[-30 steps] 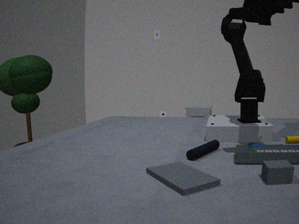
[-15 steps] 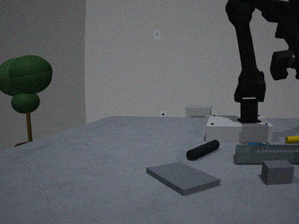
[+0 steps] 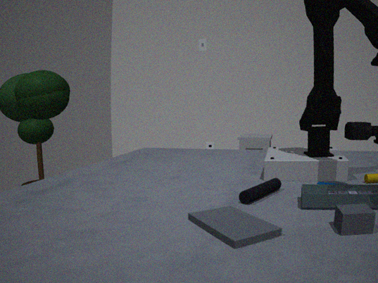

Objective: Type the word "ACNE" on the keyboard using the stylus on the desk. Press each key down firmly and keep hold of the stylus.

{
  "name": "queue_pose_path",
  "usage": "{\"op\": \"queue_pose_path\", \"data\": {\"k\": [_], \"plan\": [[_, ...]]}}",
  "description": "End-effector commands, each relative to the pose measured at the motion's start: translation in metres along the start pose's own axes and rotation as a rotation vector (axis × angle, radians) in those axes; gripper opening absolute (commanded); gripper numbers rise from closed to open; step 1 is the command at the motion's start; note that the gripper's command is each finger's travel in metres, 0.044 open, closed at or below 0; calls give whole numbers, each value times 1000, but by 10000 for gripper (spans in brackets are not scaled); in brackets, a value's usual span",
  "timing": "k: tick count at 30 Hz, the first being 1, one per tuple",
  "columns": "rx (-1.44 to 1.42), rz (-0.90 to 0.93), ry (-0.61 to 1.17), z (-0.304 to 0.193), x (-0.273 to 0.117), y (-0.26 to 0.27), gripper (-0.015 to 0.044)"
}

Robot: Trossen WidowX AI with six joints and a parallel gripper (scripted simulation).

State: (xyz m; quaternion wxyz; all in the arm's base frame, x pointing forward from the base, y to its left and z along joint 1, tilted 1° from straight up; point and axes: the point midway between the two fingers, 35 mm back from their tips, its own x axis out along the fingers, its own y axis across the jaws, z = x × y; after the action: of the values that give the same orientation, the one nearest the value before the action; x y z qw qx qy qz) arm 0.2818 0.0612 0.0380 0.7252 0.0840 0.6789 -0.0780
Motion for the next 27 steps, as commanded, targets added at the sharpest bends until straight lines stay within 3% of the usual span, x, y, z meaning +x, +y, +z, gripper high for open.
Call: {"op": "queue_pose_path", "data": {"k": [1,8,14,27], "plan": [[10,-16,22,-2,2,-1,0],[10,-16,22,-2,1,-3,0],[9,-21,22,-3,1,-66,0],[9,-22,22,-3,1,-70,0]]}}
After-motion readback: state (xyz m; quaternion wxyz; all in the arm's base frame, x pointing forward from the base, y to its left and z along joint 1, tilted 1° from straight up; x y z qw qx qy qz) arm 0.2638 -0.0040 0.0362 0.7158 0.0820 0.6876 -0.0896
